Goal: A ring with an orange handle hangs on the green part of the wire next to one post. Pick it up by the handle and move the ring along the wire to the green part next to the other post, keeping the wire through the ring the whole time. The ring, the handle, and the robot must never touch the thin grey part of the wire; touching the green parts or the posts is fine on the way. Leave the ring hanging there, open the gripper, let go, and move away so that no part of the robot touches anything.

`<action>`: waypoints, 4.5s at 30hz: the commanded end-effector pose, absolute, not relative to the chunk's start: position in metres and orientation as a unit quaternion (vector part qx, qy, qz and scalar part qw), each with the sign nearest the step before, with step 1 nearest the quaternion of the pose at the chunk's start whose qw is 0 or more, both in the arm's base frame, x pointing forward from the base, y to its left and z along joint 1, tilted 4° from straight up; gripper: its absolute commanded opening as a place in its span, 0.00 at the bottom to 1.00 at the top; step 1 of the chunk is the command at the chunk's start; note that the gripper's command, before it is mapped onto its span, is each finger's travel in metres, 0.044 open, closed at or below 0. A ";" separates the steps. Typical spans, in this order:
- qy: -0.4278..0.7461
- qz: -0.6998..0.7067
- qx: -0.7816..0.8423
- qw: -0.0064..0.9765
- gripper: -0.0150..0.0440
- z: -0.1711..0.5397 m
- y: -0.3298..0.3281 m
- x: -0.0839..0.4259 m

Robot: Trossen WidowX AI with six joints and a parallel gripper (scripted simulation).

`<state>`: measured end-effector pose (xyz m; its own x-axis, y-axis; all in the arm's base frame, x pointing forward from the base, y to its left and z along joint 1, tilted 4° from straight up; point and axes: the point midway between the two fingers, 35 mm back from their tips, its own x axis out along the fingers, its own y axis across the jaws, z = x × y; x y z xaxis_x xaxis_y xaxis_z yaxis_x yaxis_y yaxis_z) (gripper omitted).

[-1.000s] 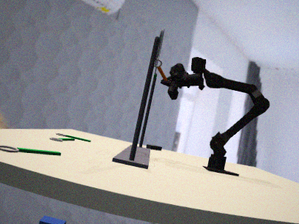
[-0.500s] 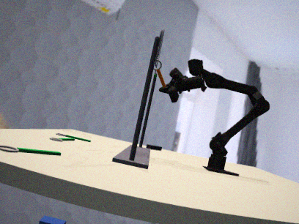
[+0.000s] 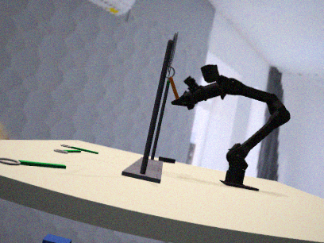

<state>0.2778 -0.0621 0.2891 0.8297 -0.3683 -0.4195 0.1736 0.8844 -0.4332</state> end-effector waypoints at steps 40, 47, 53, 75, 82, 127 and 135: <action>0.262 -0.101 -0.016 0.960 0.00 0.277 0.017 0.284; 0.263 -0.093 0.013 0.960 0.00 0.277 0.030 0.285; 0.263 -0.083 0.052 0.960 0.00 0.278 0.045 0.286; 0.256 -0.018 0.278 0.926 0.00 0.303 0.112 0.292; 0.250 0.006 0.357 0.900 0.00 0.319 0.132 0.293; 0.187 0.130 0.727 0.647 0.00 0.454 0.172 0.296; 0.188 0.128 0.724 0.651 0.00 0.460 0.170 0.296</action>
